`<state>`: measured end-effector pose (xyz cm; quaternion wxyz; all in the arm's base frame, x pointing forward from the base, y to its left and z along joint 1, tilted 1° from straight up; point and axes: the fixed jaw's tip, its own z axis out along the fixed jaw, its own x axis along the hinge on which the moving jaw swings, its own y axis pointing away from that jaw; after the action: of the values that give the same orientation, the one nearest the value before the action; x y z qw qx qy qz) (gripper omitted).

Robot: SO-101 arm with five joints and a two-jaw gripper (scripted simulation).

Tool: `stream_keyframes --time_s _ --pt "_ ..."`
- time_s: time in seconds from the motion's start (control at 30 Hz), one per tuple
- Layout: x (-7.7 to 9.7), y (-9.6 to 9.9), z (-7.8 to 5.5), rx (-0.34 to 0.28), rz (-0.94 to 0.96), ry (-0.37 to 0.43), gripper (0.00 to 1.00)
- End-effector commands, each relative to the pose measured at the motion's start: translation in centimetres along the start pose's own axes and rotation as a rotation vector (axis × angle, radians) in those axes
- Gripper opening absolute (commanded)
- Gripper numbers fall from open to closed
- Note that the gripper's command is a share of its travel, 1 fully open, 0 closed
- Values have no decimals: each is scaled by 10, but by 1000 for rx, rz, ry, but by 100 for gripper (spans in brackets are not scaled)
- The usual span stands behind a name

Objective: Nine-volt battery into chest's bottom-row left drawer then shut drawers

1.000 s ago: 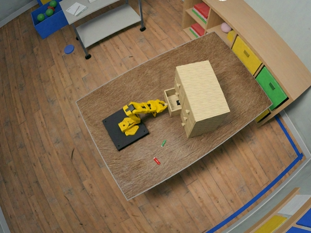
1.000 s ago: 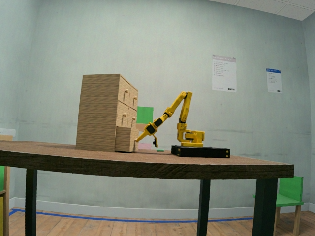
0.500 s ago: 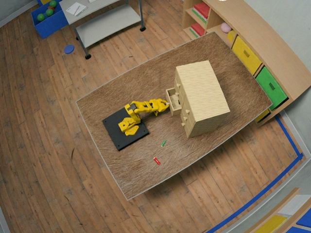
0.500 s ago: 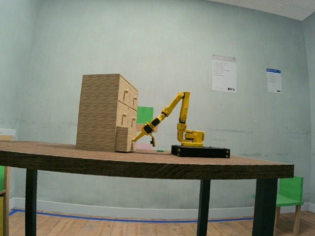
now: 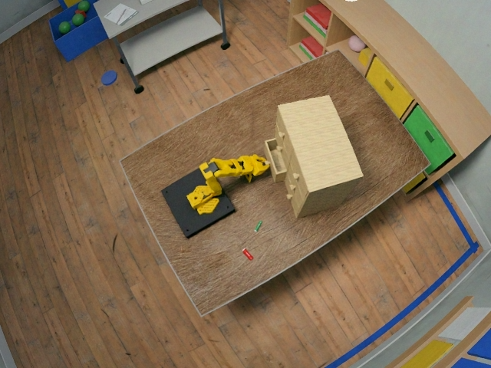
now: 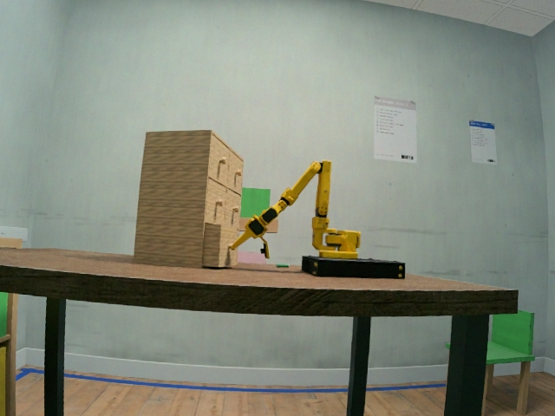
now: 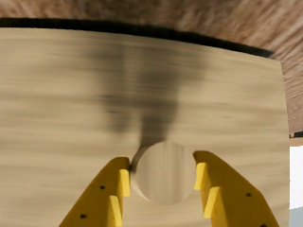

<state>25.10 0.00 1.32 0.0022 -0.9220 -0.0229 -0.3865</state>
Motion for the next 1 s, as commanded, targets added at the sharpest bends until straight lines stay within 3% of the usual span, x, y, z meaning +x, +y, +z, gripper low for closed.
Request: stream_keyframes --time_s 0.0,0.97 --pt "5 3 4 -6 23 1 0" --pt "18 9 18 -20 37 1 0"
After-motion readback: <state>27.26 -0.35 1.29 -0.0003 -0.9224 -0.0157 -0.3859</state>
